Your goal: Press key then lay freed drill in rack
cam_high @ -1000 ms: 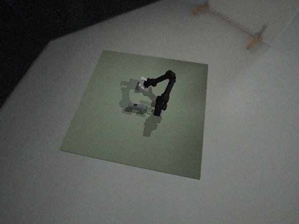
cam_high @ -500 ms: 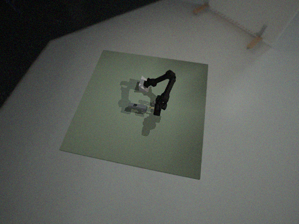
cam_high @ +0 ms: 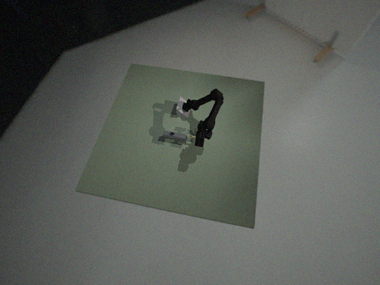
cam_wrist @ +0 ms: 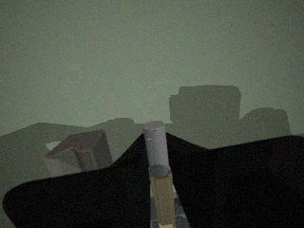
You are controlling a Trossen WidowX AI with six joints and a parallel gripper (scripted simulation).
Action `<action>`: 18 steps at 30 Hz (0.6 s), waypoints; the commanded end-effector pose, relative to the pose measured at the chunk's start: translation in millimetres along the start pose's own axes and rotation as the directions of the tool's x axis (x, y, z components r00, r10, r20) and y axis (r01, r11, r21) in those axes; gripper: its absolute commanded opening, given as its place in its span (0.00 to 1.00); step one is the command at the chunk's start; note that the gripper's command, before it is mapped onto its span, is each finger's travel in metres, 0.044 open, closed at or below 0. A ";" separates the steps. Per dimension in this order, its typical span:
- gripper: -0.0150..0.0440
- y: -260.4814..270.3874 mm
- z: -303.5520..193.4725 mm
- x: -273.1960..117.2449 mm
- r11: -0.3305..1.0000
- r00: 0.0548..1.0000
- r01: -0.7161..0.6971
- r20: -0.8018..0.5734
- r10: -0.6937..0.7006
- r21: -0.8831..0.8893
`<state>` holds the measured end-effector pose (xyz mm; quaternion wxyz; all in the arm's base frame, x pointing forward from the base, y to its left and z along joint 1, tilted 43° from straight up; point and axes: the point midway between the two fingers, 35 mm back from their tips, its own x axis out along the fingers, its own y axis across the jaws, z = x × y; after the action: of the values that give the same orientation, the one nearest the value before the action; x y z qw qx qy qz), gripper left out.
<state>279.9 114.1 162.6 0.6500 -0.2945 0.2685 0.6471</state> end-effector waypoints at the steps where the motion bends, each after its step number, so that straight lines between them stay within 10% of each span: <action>1: 0.25 -0.4 0.0 -3.3 1.000 1.000 0.004 0.001 -0.004 -0.004; 18: 0.25 0.0 -1.0 -10.9 1.000 1.000 0.004 0.001 -0.004 -0.004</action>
<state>279.2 107.5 167.6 0.6499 -0.2949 0.2689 0.6469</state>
